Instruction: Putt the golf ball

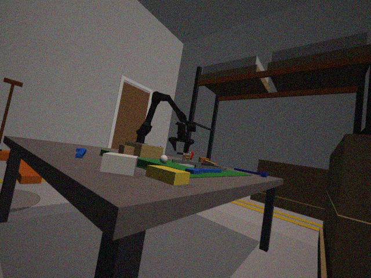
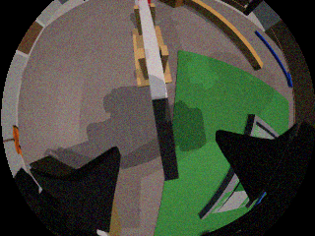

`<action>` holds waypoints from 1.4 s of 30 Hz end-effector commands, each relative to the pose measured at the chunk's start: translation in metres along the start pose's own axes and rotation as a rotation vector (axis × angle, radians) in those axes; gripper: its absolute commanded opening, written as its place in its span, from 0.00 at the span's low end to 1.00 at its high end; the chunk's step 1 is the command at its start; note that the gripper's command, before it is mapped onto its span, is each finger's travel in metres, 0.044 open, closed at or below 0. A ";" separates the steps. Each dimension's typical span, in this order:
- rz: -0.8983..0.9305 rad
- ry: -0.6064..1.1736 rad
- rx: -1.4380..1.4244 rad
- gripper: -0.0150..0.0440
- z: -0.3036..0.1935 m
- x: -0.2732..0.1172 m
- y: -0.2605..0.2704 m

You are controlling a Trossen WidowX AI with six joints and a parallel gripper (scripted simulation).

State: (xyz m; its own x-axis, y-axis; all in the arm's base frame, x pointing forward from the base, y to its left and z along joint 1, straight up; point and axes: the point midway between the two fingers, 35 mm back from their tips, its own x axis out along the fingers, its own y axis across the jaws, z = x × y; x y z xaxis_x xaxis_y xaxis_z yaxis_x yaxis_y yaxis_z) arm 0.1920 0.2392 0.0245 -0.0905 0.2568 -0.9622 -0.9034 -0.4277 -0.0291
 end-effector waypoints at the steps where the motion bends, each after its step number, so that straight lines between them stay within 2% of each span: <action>1: 0.004 0.006 -0.005 1.00 -0.005 0.015 0.001; 27: 0.005 0.006 -0.005 1.00 -0.013 0.044 0.002; 42: 0.003 0.001 0.000 0.33 -0.012 0.041 0.001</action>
State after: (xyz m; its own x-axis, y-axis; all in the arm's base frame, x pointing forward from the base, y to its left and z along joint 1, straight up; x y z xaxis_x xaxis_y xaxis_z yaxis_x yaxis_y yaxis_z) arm 0.1919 0.2391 -0.0188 -0.0937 0.2533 -0.9628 -0.9033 -0.4283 -0.0248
